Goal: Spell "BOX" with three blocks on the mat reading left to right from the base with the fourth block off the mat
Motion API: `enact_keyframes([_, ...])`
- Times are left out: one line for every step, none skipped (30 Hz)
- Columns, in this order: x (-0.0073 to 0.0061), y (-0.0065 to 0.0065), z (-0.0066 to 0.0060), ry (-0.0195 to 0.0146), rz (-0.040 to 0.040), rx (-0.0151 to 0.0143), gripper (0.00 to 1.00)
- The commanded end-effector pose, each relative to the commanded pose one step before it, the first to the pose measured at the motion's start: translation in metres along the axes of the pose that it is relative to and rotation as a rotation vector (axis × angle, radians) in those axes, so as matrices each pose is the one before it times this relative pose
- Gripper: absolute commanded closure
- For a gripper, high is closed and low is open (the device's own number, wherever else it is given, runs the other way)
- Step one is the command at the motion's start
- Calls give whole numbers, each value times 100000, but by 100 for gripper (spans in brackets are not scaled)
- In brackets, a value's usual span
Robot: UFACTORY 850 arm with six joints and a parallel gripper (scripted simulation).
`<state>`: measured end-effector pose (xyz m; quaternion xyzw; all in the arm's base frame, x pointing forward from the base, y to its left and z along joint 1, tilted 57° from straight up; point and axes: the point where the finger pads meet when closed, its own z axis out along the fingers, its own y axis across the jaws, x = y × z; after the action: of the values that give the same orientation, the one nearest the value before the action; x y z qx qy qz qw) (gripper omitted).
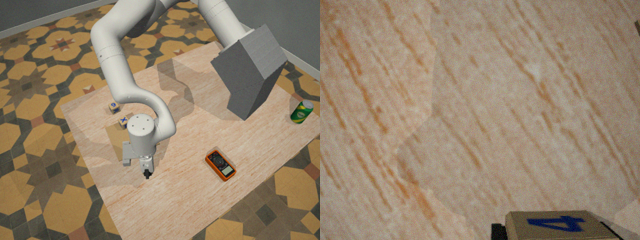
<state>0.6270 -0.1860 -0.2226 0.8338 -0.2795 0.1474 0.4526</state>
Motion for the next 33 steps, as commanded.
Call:
enact_keyframes([59, -45, -82, 92, 39, 96, 56])
enact_keyframes([0, 0, 0, 0, 0, 0, 56])
enact_keyframes([0, 0, 0, 0, 0, 0, 56])
enact_keyframes([0, 0, 0, 0, 0, 0, 56])
enact_keyframes([0, 0, 0, 0, 0, 0, 56])
enact_keyframes([0, 0, 0, 0, 0, 0, 56])
enact_keyframes([0, 0, 0, 0, 0, 0, 56])
enact_keyframes([0, 0, 0, 0, 0, 0, 56])
enact_keyframes([0, 0, 0, 0, 0, 0, 56])
enact_keyframes([0, 0, 0, 0, 0, 0, 56])
enact_keyframes([0, 0, 0, 0, 0, 0, 56])
enact_keyframes([0, 0, 0, 0, 0, 0, 56])
enact_keyframes([0, 0, 0, 0, 0, 0, 56])
enact_keyframes([0, 0, -6, 0, 0, 0, 56])
enact_keyframes([0, 0, 0, 0, 0, 0, 56])
enact_keyframes([0, 0, 0, 0, 0, 0, 56])
enact_keyframes([0, 0, -36, 0, 0, 0, 56])
enact_keyframes([0, 0, -90, 0, 0, 0, 56])
enact_keyframes([0, 0, -159, 0, 0, 0, 56])
enact_keyframes([0, 0, -238, 0, 0, 0, 56])
enact_keyframes([0, 0, -328, 0, 0, 0, 56])
enact_keyframes([0, 0, -419, 0, 0, 0, 56])
enact_keyframes([0, 0, -510, 0, 0, 0, 56])
enact_keyframes([0, 0, -597, 0, 0, 0, 56])
enact_keyframes([0, 0, -680, 0, 0, 0, 56])
enact_keyframes([0, 0, -755, 0, 0, 0, 56])
enact_keyframes([0, 0, -802, 0, 0, 0, 56])
enact_keyframes([0, 0, -820, 0, 0, 0, 56])
enact_keyframes([0, 0, -815, 0, 0, 0, 56])
enact_keyframes([0, 0, -784, 0, 0, 0, 56])
enact_keyframes([0, 0, -713, 0, 0, 0, 56])
enact_keyframes([0, 0, 0, 0, 0, 0, 56])
enact_keyframes([0, 0, 0, 0, 0, 0, 56])
